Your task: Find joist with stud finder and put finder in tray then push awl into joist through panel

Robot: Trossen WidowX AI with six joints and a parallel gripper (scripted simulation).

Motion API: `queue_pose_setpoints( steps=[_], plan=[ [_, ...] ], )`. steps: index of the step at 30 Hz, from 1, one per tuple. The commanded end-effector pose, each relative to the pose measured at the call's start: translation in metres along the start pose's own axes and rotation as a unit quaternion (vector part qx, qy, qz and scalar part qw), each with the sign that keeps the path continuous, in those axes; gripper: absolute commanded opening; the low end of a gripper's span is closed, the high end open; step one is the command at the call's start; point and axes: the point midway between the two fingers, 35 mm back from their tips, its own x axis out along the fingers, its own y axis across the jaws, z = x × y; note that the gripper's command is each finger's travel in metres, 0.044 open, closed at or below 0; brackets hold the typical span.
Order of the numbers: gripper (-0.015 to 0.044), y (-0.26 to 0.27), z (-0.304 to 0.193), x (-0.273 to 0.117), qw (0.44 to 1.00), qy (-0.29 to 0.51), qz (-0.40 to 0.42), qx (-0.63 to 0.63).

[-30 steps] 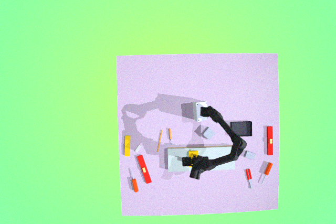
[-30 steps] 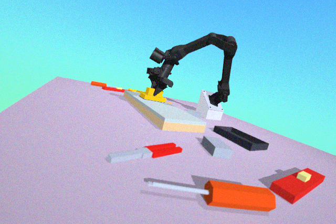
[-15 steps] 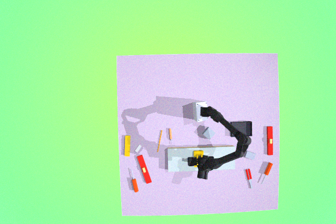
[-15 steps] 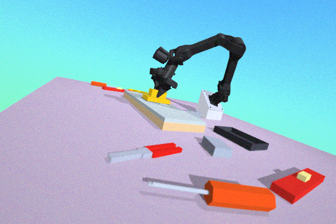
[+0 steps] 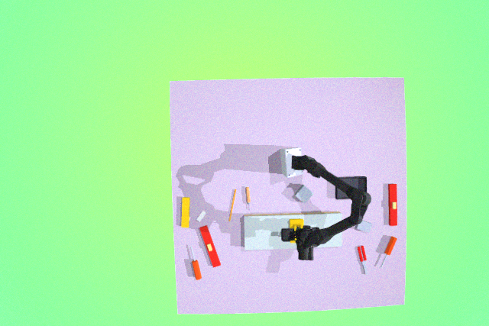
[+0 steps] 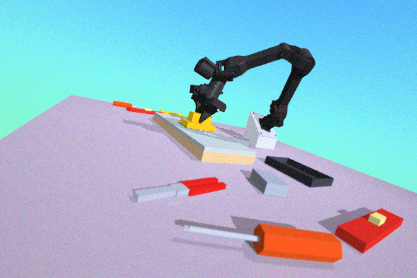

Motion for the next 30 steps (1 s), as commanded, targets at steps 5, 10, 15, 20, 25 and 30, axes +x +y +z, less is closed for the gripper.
queue_pose_setpoints(
  steps=[5, 10, 15, 20, 25, 30],
  plan=[
    [0.0000, 0.026, 0.000, 0.001, 1.000, 0.000, 0.005, -0.002],
    [0.0000, 0.040, 0.000, 0.001, 1.000, 0.001, 0.006, -0.002],
    [0.0000, 0.053, 0.000, 0.001, 1.000, 0.001, 0.006, -0.002],
    [0.0000, 0.067, 0.000, 0.000, 1.000, 0.001, 0.006, -0.002],
    [0.0000, 0.080, 0.000, 0.000, 1.000, 0.001, 0.007, -0.002],
    [0.0000, 0.093, 0.000, 0.000, 1.000, 0.001, 0.007, -0.002]
  ],
)
